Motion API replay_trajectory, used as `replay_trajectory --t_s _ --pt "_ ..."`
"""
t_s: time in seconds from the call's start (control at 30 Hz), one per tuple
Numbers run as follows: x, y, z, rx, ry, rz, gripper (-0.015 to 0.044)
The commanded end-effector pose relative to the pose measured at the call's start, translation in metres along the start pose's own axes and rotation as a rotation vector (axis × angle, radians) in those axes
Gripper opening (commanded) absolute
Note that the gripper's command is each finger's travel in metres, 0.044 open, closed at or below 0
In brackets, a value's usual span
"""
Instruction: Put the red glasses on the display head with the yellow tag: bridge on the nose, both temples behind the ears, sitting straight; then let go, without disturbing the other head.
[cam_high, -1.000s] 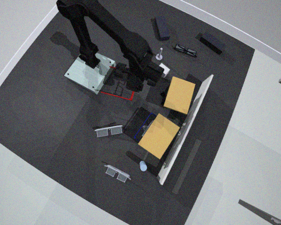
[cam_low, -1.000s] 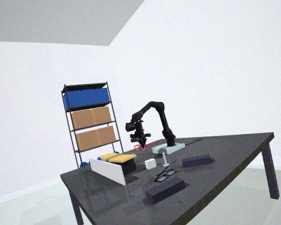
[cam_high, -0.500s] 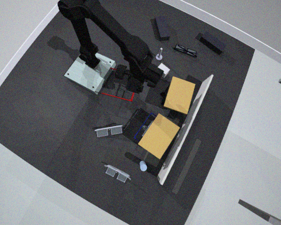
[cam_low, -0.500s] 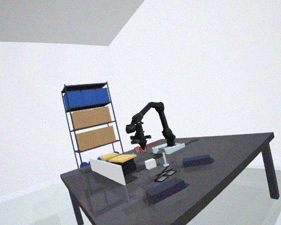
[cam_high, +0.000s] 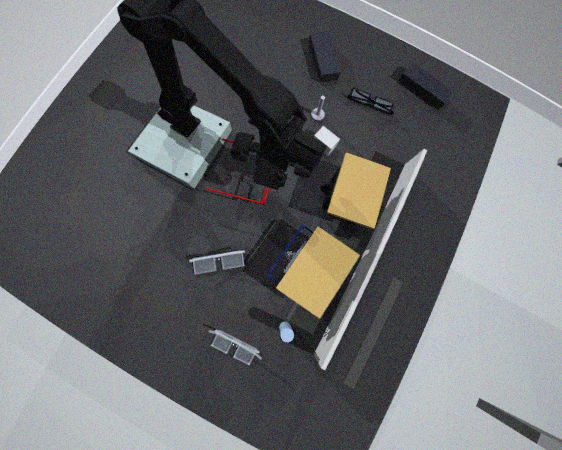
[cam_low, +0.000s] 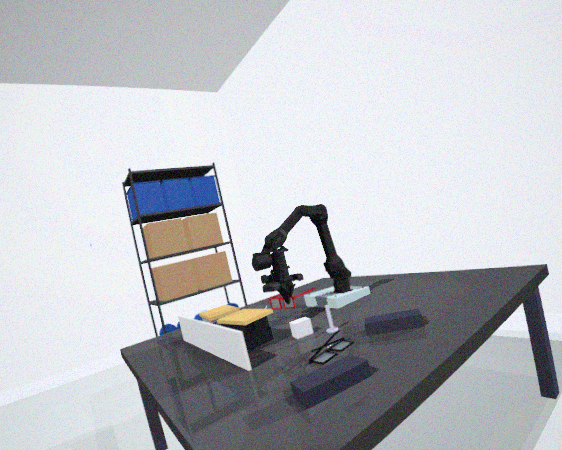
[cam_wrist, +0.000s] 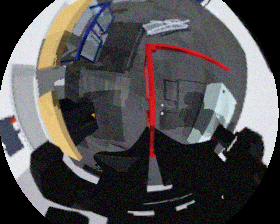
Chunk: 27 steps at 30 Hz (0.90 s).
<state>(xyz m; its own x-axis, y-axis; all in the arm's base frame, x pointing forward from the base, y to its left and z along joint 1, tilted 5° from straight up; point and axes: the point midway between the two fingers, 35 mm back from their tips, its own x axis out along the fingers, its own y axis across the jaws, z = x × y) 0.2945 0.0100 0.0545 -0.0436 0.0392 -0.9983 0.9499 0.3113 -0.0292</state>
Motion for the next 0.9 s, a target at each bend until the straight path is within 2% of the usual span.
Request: replay_trajectory --t_s 0.0,0.87 --pt "0.006 -0.002 0.000 0.004 -0.003 -0.008 0.0000" --pt "0.030 -0.003 0.000 0.004 -0.003 -0.008 0.0000"
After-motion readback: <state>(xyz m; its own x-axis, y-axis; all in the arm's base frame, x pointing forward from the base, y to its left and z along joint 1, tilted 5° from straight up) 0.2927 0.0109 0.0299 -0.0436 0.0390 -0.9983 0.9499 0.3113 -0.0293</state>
